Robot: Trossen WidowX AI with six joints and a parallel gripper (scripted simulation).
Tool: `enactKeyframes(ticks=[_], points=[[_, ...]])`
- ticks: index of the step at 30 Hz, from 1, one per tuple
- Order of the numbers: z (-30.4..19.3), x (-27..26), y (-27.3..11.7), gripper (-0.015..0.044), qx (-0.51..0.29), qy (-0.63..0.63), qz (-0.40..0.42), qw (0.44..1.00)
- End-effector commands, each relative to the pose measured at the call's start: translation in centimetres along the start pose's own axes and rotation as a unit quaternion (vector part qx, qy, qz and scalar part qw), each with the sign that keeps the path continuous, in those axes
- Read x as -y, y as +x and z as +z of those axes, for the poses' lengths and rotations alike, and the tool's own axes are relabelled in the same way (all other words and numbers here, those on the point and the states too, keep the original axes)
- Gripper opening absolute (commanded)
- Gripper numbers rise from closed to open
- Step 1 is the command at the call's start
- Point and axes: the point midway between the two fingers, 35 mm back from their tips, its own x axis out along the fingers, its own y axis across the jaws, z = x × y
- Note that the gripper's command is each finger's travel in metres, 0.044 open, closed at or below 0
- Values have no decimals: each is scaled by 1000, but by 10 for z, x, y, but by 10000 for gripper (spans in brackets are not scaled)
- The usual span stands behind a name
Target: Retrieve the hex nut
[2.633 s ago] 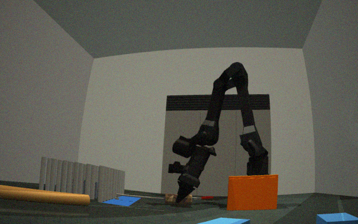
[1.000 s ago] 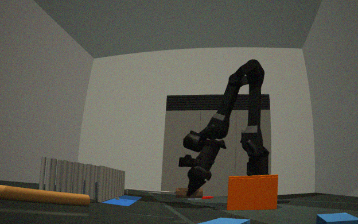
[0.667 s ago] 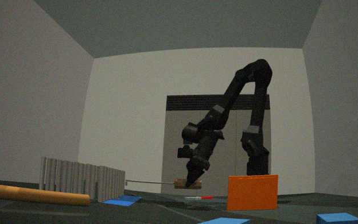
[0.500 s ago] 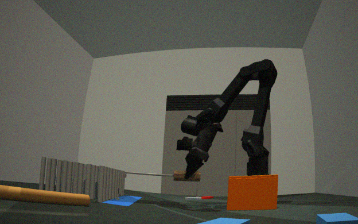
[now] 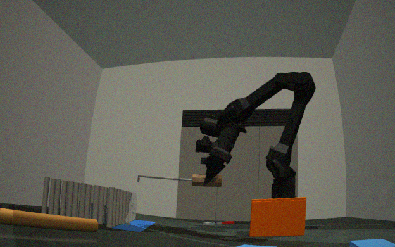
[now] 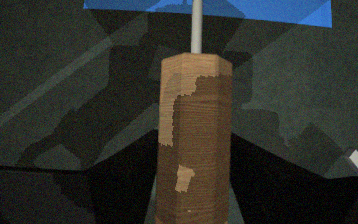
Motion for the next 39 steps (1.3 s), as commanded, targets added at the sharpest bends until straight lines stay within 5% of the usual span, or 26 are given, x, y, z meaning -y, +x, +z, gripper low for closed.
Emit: enactKeyframes(ticks=[1, 39], points=[[5, -6, 2, 0, -2, -10, 6, 1000], [75, -139, 18, 0, -10, -151, 70, 986]])
